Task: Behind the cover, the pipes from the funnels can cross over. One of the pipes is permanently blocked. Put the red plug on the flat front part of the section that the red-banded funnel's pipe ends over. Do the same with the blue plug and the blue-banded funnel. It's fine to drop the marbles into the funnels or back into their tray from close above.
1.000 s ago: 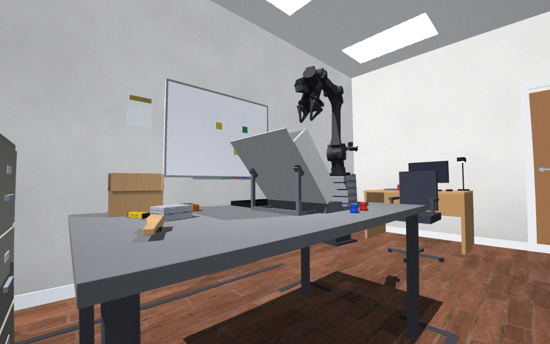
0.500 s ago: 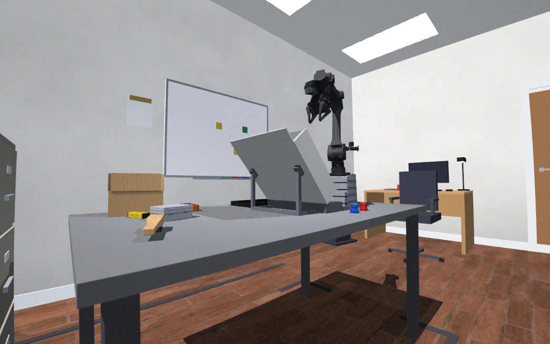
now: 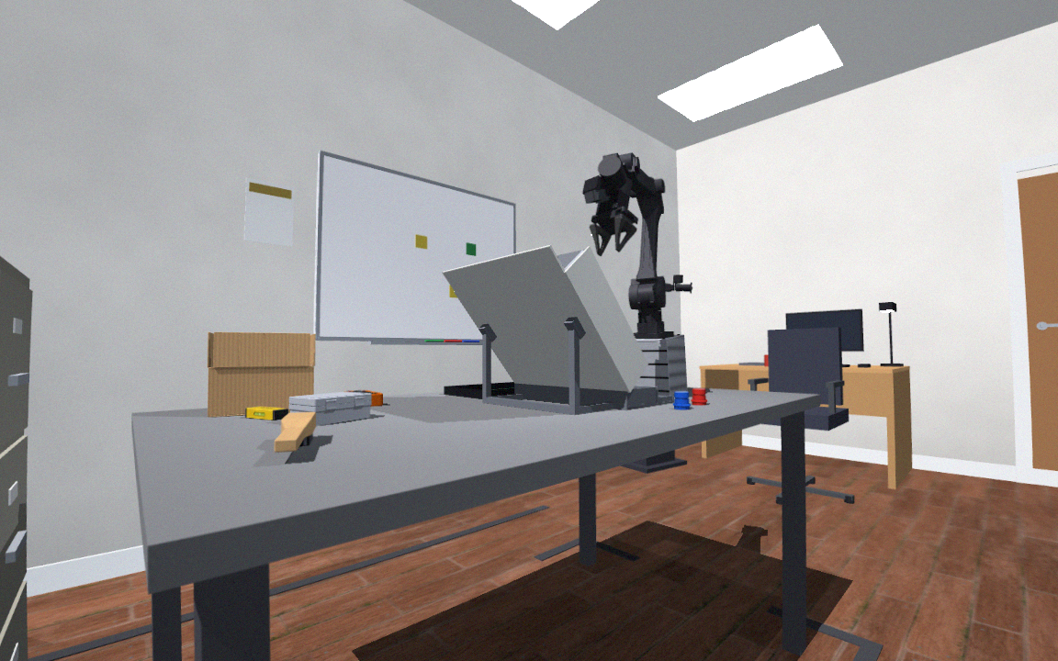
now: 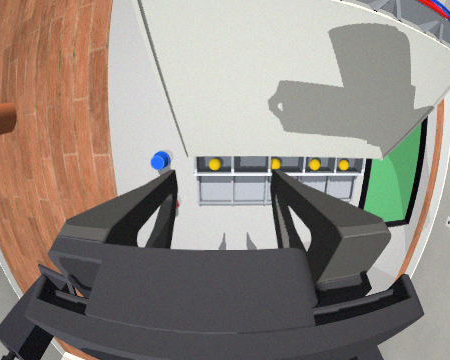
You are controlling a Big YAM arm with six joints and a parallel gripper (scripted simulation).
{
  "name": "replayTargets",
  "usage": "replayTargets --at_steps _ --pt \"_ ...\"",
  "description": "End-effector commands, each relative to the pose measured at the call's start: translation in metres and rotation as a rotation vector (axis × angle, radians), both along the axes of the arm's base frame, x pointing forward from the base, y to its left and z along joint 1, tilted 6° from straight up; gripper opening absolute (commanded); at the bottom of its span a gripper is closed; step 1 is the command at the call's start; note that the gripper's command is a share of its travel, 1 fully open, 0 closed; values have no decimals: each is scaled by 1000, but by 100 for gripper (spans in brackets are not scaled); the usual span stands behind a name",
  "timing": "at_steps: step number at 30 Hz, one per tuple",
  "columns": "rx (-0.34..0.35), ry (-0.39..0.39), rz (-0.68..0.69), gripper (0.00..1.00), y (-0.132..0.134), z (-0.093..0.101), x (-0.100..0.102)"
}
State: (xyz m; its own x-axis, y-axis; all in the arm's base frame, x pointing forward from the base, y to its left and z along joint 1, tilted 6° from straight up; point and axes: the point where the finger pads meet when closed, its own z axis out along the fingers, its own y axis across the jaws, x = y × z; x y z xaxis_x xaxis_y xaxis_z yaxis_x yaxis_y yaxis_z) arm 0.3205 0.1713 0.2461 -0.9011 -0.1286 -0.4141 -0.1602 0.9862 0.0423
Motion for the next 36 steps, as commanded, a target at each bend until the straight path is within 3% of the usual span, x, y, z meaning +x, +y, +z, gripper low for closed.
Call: replayTargets --at_steps 1,7,24,27,36 --pt "-22 31 3 59 -31 -8 -9" --pt "-41 143 8 59 -74 -42 -32" --pt "-67 292 16 59 -130 -86 -64" --pt "-53 274 -21 59 -119 -80 -57" --pt "-53 274 -21 59 -119 -80 -57"
